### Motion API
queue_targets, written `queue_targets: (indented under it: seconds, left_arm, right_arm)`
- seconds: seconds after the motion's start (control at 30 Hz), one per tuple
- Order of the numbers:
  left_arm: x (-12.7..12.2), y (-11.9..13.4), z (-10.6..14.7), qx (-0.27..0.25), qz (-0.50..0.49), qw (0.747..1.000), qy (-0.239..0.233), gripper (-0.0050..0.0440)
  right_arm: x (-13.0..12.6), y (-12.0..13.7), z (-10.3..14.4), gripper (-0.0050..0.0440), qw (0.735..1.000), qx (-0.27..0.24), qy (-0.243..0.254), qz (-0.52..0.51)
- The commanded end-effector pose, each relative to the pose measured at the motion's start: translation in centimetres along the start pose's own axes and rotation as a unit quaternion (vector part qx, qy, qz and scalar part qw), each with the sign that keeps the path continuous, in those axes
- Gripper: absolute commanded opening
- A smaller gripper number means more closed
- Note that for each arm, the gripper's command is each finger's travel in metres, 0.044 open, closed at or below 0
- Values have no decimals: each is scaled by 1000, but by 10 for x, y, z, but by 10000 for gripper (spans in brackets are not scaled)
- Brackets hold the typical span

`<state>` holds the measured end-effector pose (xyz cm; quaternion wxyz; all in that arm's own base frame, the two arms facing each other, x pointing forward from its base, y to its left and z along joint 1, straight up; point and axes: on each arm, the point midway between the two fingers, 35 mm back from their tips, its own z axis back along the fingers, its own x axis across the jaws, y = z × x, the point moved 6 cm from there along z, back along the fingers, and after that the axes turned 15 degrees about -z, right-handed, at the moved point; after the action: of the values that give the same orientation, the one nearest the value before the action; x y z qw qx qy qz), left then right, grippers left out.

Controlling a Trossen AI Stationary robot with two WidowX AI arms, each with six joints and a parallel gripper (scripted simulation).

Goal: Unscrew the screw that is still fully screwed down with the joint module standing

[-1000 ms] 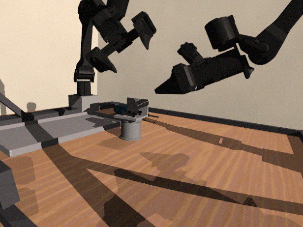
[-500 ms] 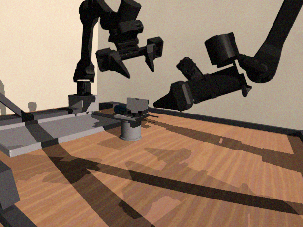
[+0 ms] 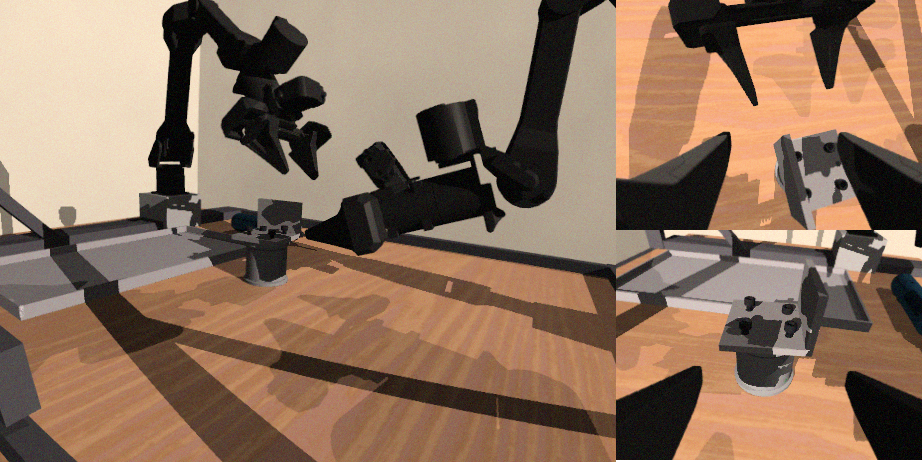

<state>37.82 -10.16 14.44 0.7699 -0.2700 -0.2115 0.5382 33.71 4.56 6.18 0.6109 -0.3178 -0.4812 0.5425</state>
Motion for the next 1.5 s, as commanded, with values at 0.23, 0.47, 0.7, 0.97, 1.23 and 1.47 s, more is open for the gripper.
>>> queue_targets:
  seconds: [0.23, 0.47, 0.7, 0.97, 1.23, 1.47]
  left_arm:
    - [31, 26, 12, 40, 248, 967, -35, 305]
    - [48, 48, 16, 67, 407, 909, -66, 305]
    - [59, 66, 21, 82, 523, 843, -95, 305]
    - [75, 93, 29, 94, 677, 715, -145, 305]
    - [84, 112, 35, 96, 771, 602, -182, 305]
    - [93, 137, 45, 84, 863, 442, -231, 305]
  right_arm:
    - [-1, 12, -8, 385, 1000, -21, -5, -2]
    - [-2, 17, -14, 385, 999, -33, -8, -2]
    - [-3, 22, -15, 385, 999, -35, -9, -2]
    - [-4, 26, -17, 385, 999, -38, -9, -2]
    - [-4, 26, -16, 385, 999, -39, -10, -2]
    - [-4, 27, -16, 385, 999, -38, -10, -2]
